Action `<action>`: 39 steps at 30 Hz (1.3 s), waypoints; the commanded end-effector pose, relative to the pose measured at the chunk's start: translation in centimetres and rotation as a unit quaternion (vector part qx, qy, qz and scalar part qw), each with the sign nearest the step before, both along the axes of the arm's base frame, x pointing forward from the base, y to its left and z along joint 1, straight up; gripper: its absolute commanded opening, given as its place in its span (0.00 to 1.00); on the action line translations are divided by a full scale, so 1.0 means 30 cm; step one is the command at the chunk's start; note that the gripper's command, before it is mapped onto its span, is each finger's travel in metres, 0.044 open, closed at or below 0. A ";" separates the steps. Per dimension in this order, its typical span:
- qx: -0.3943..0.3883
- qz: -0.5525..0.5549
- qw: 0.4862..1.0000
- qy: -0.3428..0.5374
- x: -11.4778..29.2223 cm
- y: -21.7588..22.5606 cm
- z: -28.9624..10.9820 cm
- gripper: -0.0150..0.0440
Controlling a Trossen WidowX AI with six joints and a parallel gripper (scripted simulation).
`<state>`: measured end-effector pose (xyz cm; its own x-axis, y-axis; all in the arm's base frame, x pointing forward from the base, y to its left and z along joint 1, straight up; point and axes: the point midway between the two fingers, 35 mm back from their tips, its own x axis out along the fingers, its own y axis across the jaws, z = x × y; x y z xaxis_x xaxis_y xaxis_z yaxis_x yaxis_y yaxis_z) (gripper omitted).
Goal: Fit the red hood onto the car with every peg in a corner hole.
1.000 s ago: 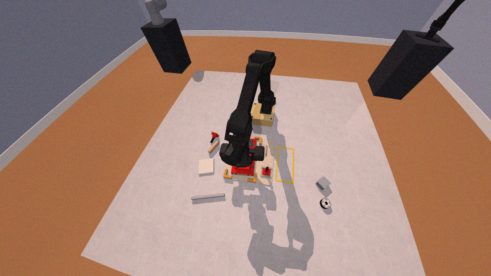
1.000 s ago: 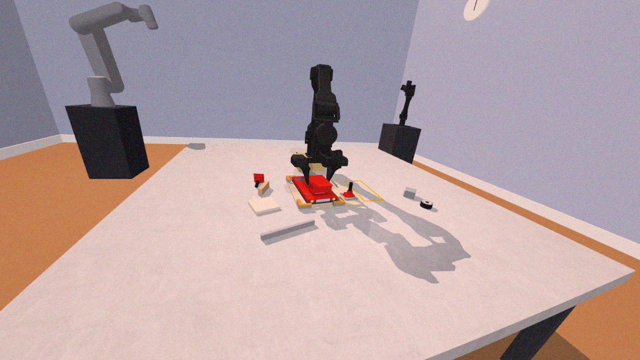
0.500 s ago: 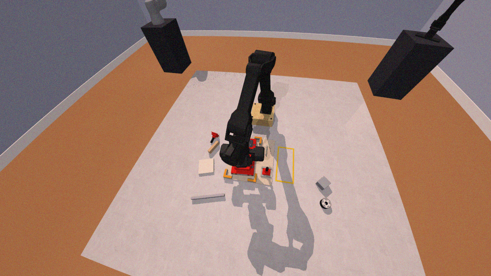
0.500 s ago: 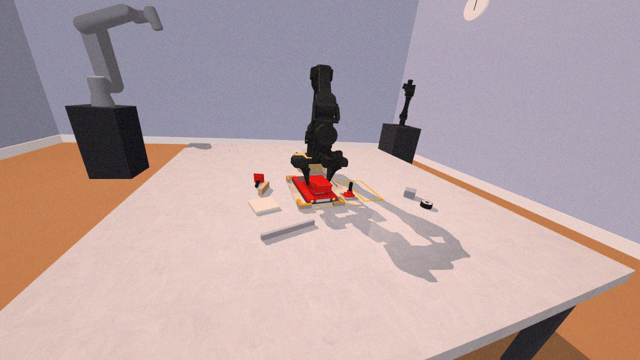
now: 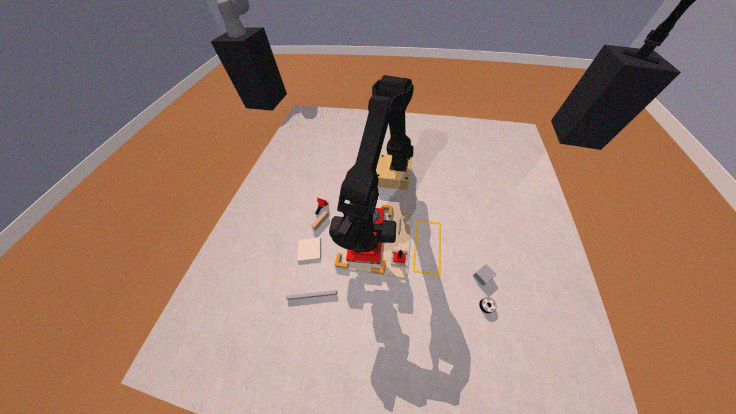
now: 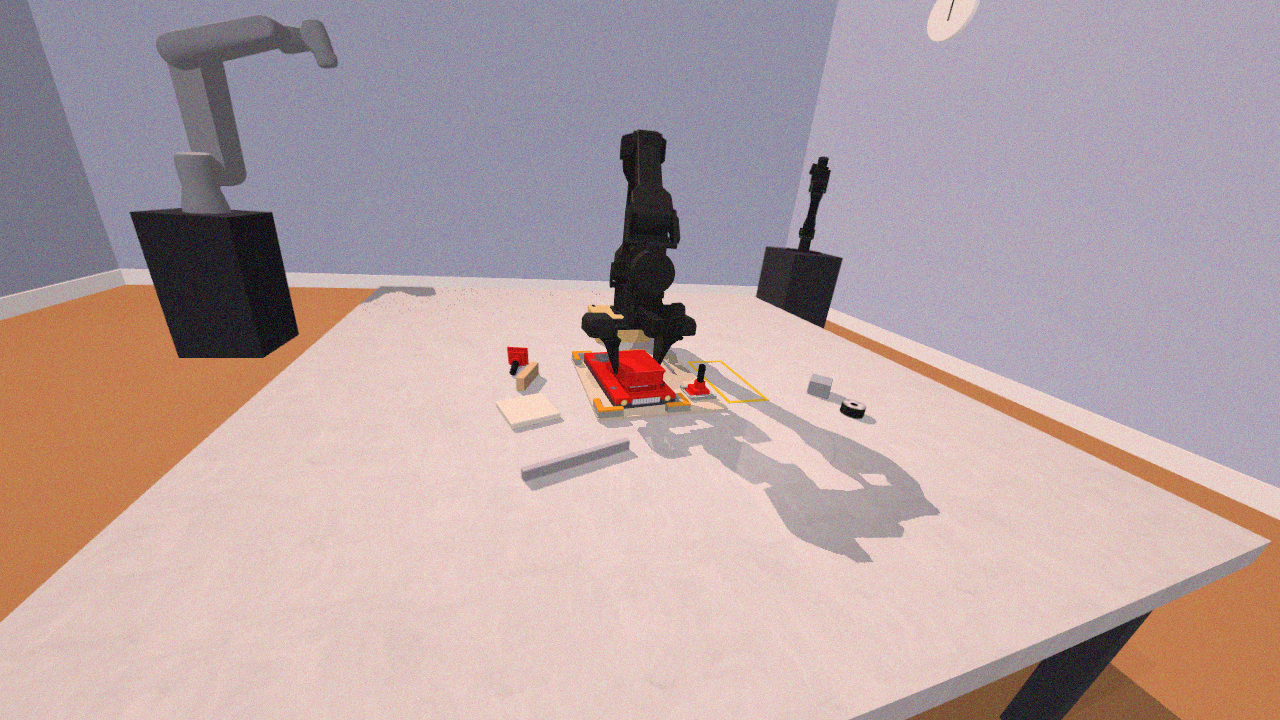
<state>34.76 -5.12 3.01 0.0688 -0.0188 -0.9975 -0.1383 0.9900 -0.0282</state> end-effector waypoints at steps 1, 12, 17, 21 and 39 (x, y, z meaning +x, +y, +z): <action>0.001 0.000 1.000 0.007 -0.006 0.000 -0.022 0.25; 0.000 0.000 1.000 0.000 0.000 0.000 0.000 0.61; 0.000 0.000 1.000 0.000 0.000 0.000 0.000 0.83; 0.000 0.000 1.000 0.000 0.000 0.000 0.000 1.00; 0.004 0.000 1.000 0.017 -0.002 0.002 0.230 1.00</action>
<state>34.85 -5.13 10.01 0.0457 -0.0148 -0.9988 -0.1388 0.9901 -0.0210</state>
